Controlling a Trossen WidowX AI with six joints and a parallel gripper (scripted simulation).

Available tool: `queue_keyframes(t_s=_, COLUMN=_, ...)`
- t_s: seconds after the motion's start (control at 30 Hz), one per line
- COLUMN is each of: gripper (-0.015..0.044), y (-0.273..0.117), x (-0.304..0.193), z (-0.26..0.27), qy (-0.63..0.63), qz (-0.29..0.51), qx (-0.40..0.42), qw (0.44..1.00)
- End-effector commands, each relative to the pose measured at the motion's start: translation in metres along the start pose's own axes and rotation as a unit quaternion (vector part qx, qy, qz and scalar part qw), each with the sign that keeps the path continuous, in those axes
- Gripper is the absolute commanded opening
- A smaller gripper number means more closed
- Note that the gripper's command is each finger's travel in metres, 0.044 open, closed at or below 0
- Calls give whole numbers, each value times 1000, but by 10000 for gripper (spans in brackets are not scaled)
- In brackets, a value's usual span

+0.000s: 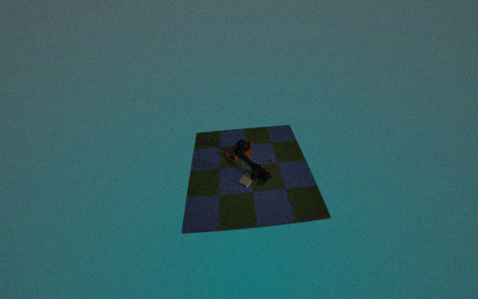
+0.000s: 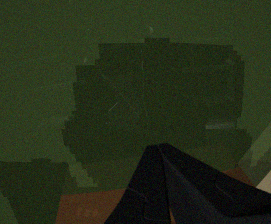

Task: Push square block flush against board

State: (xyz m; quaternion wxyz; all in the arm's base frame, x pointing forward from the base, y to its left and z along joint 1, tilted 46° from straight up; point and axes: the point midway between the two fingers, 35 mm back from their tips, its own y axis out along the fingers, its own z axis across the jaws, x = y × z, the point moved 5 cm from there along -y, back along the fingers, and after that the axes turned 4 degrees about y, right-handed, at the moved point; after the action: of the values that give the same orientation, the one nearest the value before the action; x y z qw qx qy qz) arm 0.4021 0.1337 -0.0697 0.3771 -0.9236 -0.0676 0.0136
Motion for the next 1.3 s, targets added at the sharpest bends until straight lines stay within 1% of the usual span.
queue_keyframes(t_s=0.0, gripper=0, y=9, x=0, z=1, qy=-3, qz=-5, qx=-2, qw=1000)
queue_keyframes(t_s=1.27, gripper=0, y=9, x=-26, z=1, qy=-4, qz=-4, qx=-2, qw=1000)
